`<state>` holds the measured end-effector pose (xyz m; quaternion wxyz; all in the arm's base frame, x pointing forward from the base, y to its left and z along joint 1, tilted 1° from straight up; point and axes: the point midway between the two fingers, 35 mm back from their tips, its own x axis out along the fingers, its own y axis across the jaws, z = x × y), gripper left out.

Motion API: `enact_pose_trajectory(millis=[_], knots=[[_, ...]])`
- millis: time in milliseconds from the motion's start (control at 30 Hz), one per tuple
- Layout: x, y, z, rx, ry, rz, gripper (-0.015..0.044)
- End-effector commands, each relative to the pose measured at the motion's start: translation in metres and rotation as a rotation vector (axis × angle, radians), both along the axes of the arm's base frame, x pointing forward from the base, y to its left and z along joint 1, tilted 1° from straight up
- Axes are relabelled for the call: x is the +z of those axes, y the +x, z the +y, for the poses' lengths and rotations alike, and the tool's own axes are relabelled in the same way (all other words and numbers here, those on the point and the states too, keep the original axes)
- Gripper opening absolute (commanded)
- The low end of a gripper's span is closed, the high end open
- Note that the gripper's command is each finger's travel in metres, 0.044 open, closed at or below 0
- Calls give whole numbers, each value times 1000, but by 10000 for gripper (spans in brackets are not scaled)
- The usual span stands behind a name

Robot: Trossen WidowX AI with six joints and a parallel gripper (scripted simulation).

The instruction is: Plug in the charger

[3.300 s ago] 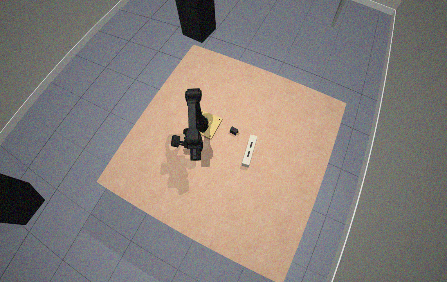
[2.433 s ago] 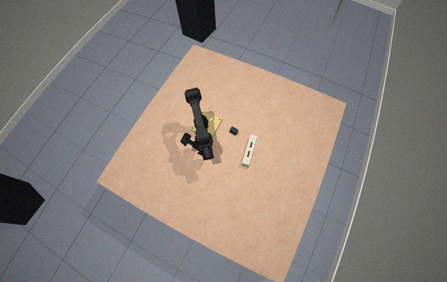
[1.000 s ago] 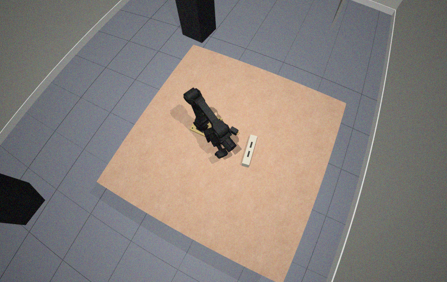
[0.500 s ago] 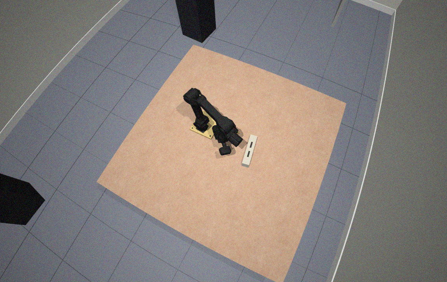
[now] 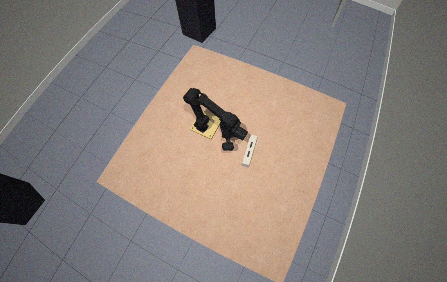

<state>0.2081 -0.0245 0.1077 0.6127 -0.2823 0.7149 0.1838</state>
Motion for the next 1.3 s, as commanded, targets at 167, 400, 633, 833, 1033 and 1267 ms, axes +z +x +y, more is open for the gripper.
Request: enact_pose_trajectory(millis=[167, 400, 633, 833, 1033, 1267], knots=[[-5, 2, 25, -138, 27, -36, 440], [-8, 2, 44, -247, 46, -60, 440], [-10, 1, 63, -357, 67, -76, 440], [-12, -1, 79, -451, 83, -85, 440], [-14, -5, 96, -544, 99, -88, 440], [-16, -10, 113, -644, 113, -86, 440]])
